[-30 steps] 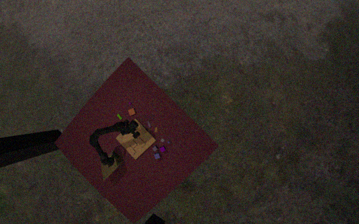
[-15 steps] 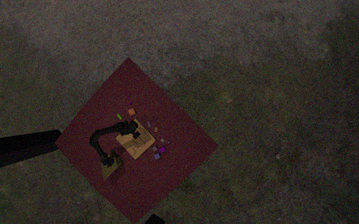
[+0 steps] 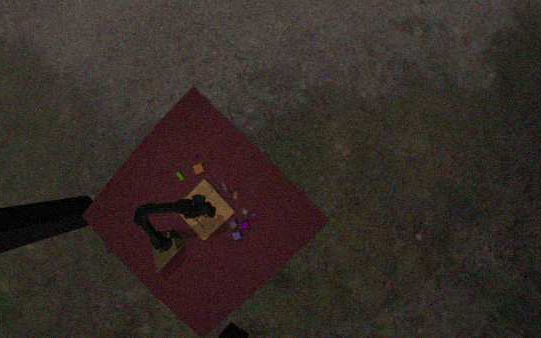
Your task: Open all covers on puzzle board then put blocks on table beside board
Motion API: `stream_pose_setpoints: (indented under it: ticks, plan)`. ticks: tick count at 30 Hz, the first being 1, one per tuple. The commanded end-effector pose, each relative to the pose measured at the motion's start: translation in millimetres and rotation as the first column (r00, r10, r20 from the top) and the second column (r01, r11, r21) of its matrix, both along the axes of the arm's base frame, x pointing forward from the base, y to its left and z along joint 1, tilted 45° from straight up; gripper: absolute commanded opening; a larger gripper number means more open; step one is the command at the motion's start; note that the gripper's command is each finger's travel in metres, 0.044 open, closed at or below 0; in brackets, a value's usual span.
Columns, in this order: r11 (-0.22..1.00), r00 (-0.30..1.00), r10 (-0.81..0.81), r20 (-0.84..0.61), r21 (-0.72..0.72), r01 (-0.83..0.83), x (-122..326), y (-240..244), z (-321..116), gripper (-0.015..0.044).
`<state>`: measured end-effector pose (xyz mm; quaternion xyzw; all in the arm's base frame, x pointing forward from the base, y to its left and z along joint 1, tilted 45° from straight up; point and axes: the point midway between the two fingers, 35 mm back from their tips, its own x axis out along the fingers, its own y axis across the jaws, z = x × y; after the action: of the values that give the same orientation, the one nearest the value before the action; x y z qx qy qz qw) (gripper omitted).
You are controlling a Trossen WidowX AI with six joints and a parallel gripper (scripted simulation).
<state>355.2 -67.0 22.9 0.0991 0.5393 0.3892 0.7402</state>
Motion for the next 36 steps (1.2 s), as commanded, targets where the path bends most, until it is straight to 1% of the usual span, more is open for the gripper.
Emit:
stream_pose_setpoints:
  ticks: [1, 5, 10, 19, 21, 36]
  plan:
    - [0.995, 0.992, 0.098, 0.085, -0.023, -0.096, -13, -9, -10, 0.0000]
    - [0.974, 0.954, 0.226, 0.197, -0.061, -0.218, -31, -19, -21, 0.0000]
    - [0.925, 0.866, 0.379, 0.327, -0.125, -0.358, -55, -30, -33, 0.0000]
    - [0.789, 0.609, 0.604, 0.514, -0.273, -0.551, -97, -40, -52, 0.0000]
    - [0.777, 0.587, 0.616, 0.525, -0.285, -0.561, -100, -41, -53, 0.0000]
    - [0.777, 0.587, 0.616, 0.525, -0.285, -0.561, -100, -41, -53, 0.0000]
